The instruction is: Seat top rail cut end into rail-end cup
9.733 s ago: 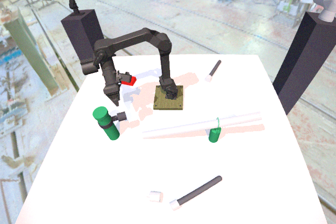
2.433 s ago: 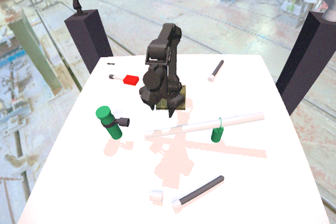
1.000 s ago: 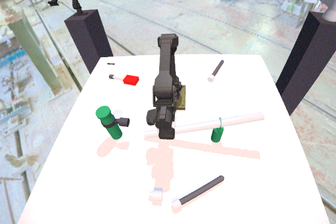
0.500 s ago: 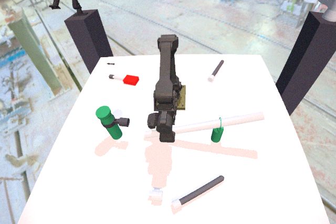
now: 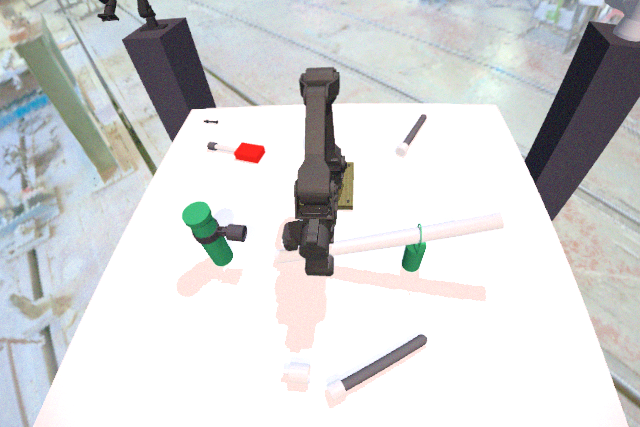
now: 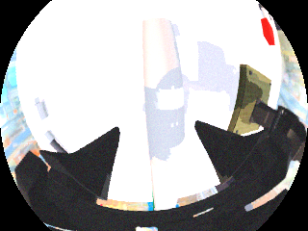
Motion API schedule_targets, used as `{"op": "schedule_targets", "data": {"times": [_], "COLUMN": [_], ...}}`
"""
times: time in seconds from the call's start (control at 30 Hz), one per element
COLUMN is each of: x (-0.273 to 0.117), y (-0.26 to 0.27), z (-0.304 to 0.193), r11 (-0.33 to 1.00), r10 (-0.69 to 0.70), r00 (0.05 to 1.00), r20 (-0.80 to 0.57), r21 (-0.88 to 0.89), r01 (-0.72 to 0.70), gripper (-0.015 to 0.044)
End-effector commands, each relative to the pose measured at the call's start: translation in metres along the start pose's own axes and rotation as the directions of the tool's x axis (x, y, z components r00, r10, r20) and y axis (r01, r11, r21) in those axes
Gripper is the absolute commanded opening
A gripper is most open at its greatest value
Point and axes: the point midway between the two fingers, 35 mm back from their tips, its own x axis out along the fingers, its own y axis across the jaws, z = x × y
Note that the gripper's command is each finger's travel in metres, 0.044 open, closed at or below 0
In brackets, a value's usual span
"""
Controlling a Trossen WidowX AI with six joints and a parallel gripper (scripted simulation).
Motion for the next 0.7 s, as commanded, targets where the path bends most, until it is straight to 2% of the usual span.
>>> {"op": "schedule_targets", "data": {"times": [0.0, 0.1, 0.43, 0.67], "x": [0.0067, 0.0089, 0.0089, 0.0089], "y": [-0.0023, -0.0026, -0.0023, -0.0023], "z": [0.0006, 0.0006, 0.0006, 0.0006], "r11": [1.000, 1.000, 1.000, 1.000], "r10": [-0.006, -0.006, -0.006, -0.006], "r00": [1.000, 1.000, 1.000, 1.000], "r20": [0.004, 0.004, 0.004, 0.004], "r21": [0.004, 0.004, 0.004, 0.004], "r01": [0.006, 0.006, 0.006, 0.006], "gripper": [0.0440, 0.0440, 0.0177, 0.0131]}}
